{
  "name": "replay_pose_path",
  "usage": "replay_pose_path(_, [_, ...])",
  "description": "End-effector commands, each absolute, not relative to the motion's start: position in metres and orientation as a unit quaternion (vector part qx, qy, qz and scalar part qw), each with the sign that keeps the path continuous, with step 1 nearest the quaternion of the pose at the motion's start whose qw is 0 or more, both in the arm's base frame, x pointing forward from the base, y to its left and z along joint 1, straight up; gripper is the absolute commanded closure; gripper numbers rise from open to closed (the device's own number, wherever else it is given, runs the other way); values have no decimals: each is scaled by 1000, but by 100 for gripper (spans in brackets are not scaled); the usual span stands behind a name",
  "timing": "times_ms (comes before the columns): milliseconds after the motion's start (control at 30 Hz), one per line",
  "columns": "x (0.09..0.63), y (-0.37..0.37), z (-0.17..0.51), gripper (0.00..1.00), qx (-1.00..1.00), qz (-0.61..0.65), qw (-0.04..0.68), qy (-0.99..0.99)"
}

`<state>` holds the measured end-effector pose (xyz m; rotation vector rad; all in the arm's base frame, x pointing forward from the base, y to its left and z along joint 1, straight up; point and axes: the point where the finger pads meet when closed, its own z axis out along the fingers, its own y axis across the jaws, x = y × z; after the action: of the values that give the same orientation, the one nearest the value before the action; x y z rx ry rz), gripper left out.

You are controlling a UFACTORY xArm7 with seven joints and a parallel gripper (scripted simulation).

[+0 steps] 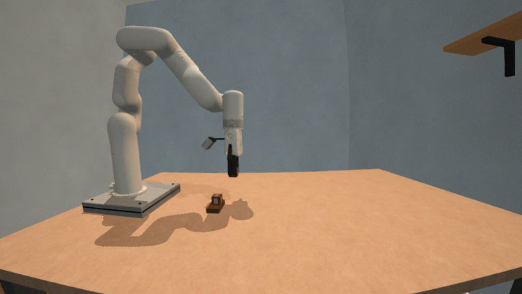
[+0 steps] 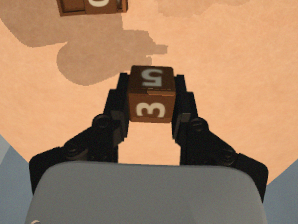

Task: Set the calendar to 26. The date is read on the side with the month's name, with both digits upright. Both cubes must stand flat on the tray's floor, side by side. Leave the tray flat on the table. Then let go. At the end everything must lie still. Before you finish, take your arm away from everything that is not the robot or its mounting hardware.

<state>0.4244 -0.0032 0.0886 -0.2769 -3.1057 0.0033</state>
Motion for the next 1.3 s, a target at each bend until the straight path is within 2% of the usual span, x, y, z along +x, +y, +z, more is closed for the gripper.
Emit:
replay_pose_path(0, [420,3,90,71,-3,-5,10,-1000])
replay_pose_path(667, [403,22,91,71,272,-6,7,-962])
replay_pose_path(1267, [385,39,92,71,525,-3,3,-851])
